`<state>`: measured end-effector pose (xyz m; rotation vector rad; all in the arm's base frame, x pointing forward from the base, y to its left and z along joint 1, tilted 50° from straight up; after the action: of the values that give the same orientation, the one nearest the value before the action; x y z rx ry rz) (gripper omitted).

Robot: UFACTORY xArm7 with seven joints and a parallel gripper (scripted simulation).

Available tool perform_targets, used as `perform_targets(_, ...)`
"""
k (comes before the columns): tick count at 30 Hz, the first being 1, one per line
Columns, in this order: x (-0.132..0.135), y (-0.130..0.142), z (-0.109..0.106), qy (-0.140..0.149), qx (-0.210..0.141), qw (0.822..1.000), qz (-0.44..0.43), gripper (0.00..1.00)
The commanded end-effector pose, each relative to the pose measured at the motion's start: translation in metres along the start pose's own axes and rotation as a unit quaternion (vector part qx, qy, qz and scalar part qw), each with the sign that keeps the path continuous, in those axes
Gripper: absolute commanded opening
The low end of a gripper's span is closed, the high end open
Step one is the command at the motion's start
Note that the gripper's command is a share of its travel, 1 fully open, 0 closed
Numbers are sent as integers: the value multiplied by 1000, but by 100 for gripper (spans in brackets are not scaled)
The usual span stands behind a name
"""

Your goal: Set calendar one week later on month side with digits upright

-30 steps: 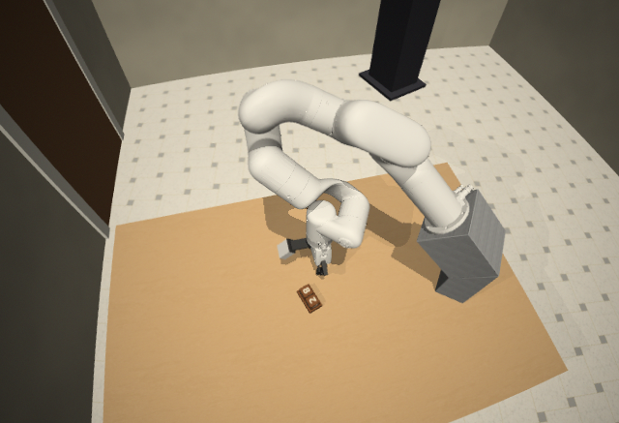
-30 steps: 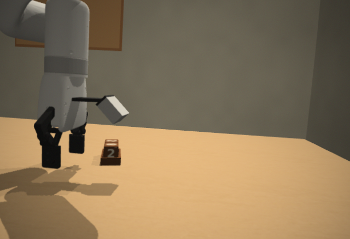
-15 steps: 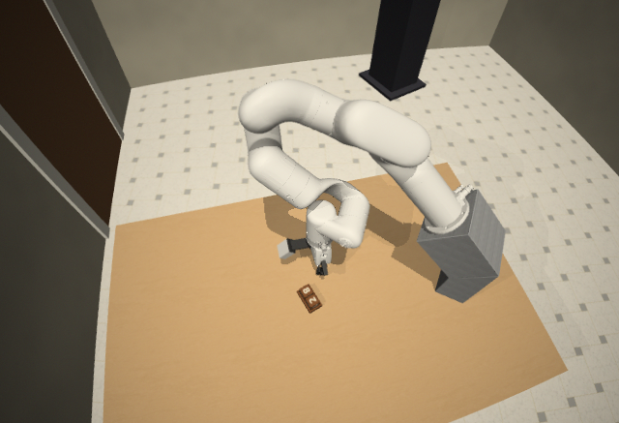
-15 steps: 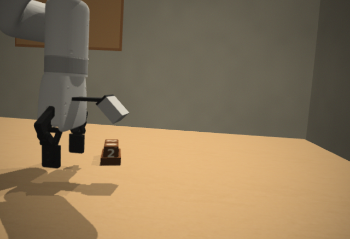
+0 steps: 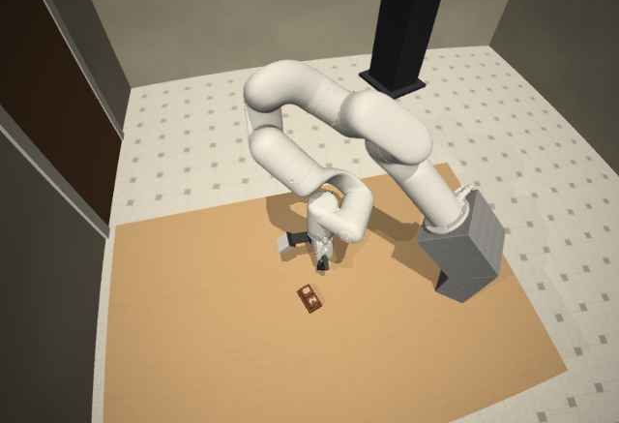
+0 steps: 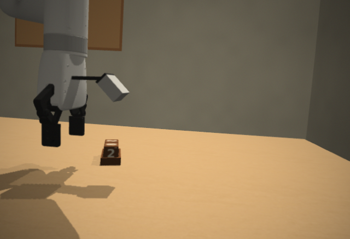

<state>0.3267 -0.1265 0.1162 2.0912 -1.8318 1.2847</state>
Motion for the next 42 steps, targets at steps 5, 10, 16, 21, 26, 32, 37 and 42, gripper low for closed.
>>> perform_targets(5, 0, -1, -22, 0, -3, 1000, 0, 100)
perform_targets(10, 0, -1, -22, 0, -3, 1000, 0, 100)
perform_targets(16, 0, -1, -22, 0, -3, 1000, 0, 100)
perform_targets(21, 0, -2, -22, 1, -2, 1000, 3, 100)
perform_targets(26, -11, -19, -22, 7, 3, 995, 100, 100)
perform_targets(32, -22, -33, -22, 9, 7, 984, 179, 100)
perform_targets(37, -31, -41, -23, 10, 10, 972, 234, 100)
perform_targets(42, -45, -52, -26, 10, 11, 950, 312, 100)
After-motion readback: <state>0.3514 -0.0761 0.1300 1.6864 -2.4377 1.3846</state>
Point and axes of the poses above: the point where the finger pads meet when closed, its own z axis out along the fingers, its own x axis across the jaws, y = z × x, the point moved 5 cm from there along -z, back along the fingers, and after that the axes turned 14 degrees about -z, right-handed, at the moved point
